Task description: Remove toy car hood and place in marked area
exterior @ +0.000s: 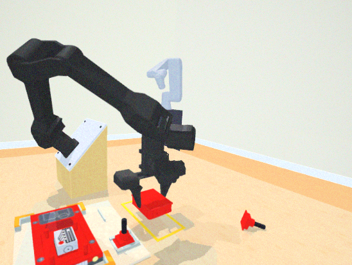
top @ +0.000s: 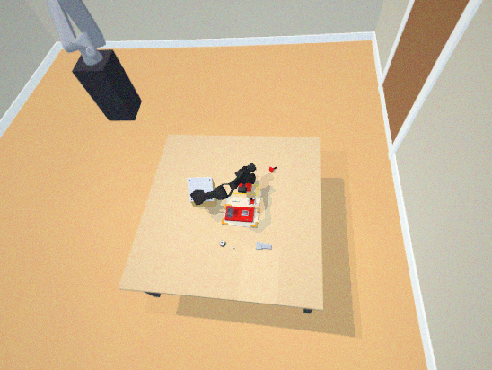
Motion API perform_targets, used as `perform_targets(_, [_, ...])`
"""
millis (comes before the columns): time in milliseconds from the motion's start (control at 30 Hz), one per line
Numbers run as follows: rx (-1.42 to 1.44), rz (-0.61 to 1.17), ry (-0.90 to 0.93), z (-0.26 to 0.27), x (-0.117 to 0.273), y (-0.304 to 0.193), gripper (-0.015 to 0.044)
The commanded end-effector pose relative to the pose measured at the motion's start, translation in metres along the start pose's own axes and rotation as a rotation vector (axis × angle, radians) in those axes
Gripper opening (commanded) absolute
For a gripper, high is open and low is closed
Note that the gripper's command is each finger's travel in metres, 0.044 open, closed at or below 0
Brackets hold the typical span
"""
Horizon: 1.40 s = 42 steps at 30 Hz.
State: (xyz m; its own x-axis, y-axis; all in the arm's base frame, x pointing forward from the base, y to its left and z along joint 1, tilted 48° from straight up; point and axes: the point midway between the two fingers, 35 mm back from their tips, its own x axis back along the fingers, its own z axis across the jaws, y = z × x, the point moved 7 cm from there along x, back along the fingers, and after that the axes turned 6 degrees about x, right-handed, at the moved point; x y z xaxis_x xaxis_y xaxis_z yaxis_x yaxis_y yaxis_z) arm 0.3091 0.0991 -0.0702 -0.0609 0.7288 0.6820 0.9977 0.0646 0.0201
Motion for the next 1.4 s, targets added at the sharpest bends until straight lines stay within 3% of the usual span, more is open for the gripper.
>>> perform_targets(0, [0.006, 0.002, -0.007, 0.000, -0.005, -0.001, 0.0000])
perform_targets(1367, [0.006, 0.002, -0.008, 0.000, -0.022, -0.001, 0.0000])
